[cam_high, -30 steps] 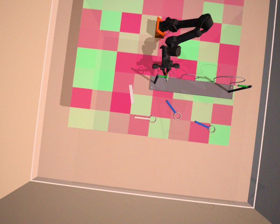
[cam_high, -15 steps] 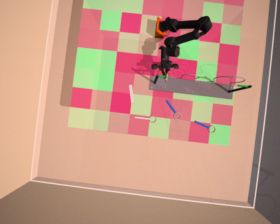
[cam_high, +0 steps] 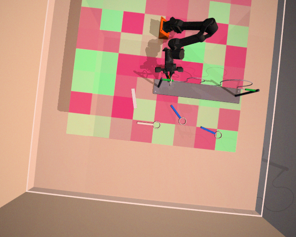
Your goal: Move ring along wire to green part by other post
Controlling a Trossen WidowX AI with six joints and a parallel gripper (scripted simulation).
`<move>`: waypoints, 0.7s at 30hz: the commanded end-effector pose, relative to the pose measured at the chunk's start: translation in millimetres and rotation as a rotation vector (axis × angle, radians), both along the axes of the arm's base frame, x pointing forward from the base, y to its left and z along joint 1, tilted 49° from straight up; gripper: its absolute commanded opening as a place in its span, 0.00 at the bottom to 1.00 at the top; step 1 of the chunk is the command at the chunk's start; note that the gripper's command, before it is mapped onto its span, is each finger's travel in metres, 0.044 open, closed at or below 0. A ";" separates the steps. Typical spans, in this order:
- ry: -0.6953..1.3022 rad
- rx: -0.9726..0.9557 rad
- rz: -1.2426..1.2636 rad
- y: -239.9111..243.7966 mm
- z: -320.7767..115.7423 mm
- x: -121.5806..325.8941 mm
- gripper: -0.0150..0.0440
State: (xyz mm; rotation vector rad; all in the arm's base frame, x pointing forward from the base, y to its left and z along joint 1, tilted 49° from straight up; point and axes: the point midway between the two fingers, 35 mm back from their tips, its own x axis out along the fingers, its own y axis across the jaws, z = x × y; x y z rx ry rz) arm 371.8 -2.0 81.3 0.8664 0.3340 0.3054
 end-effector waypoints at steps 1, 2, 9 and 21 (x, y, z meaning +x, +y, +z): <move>0.004 0.005 -0.004 -0.2 -0.7 -0.3 0.00; 0.004 0.005 -0.004 -0.2 -0.7 -0.3 0.00; 0.004 0.005 -0.004 -0.2 -0.7 -0.3 0.00; 0.001 0.000 -0.001 -1.1 0.3 -2.0 0.53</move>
